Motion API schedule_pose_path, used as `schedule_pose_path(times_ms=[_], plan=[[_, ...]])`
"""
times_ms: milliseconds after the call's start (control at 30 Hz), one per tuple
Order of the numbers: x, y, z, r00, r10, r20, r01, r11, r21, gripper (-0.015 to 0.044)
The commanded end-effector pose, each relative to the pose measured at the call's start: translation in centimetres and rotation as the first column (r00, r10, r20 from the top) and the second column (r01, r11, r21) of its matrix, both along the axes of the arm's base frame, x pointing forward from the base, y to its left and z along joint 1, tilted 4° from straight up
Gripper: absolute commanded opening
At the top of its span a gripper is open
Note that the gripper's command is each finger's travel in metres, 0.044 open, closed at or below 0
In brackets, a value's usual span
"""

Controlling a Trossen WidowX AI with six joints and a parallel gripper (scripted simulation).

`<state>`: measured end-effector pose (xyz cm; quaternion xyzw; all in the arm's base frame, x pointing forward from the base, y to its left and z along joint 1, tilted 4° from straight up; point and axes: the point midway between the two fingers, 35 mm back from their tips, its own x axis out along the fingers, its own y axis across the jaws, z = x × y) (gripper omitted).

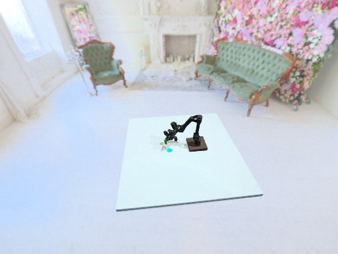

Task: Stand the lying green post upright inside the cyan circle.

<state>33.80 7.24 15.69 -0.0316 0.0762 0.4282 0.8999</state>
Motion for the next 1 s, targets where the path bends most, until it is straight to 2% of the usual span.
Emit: schedule_pose_path(times_ms=[0, 967], plan=[[-0.5, -0.1, 0.1, 1.000, 0.010, 0.016, -0.011, 1.000, 0.011, 0.0023], [-4.0, -0.3, 0.3, 0.988, 0.078, 0.132, -0.083, 0.996, 0.035, 0.0023]])
